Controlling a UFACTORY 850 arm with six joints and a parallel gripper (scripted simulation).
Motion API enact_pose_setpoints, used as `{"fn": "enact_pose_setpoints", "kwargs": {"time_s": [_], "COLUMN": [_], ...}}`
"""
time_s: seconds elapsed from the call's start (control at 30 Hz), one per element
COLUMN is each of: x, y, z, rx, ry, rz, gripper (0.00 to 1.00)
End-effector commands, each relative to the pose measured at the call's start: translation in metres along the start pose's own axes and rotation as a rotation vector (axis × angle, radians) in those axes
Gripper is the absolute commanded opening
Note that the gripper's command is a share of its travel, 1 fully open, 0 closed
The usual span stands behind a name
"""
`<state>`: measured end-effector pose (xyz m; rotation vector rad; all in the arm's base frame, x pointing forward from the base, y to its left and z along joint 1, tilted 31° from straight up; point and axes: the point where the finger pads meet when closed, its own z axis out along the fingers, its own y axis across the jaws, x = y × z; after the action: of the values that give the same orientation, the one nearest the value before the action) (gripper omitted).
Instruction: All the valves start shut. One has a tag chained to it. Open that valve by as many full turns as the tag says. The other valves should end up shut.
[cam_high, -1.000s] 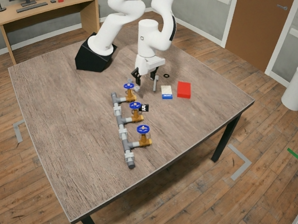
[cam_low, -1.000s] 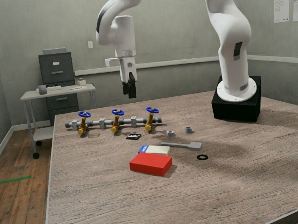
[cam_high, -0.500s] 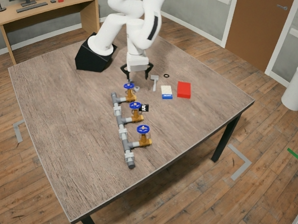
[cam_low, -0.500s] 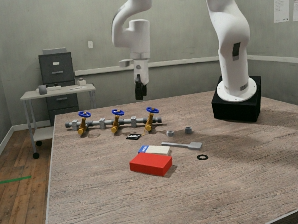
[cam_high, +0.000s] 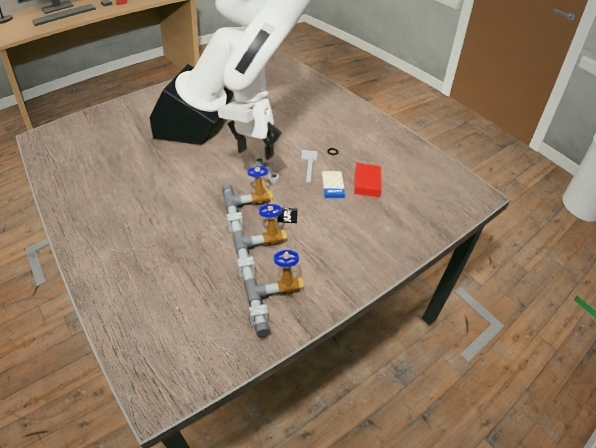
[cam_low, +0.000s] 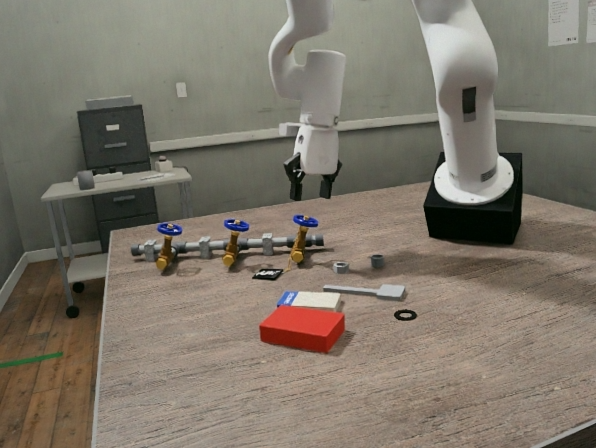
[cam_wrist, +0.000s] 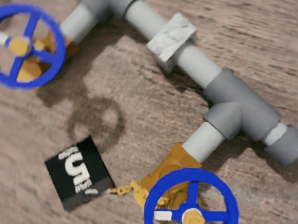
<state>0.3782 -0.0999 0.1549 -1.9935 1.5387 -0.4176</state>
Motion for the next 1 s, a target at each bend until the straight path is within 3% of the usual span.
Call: {"fn": "enact_pose_setpoints", "kwargs": {"time_s": [0.0,0.67,0.97], "x": [-0.0015,-0.0015,-0.0008], "y": [0.0004,0.0004,-0.0002], "z": [0.001,0.0013,0.0091], "rx": [0.073,0.075,0.076], "ry": [0.103,0.105,0.103], "rz": [0.249,0.256,0.257], "gripper": [1.0,1.0,1.0]}}
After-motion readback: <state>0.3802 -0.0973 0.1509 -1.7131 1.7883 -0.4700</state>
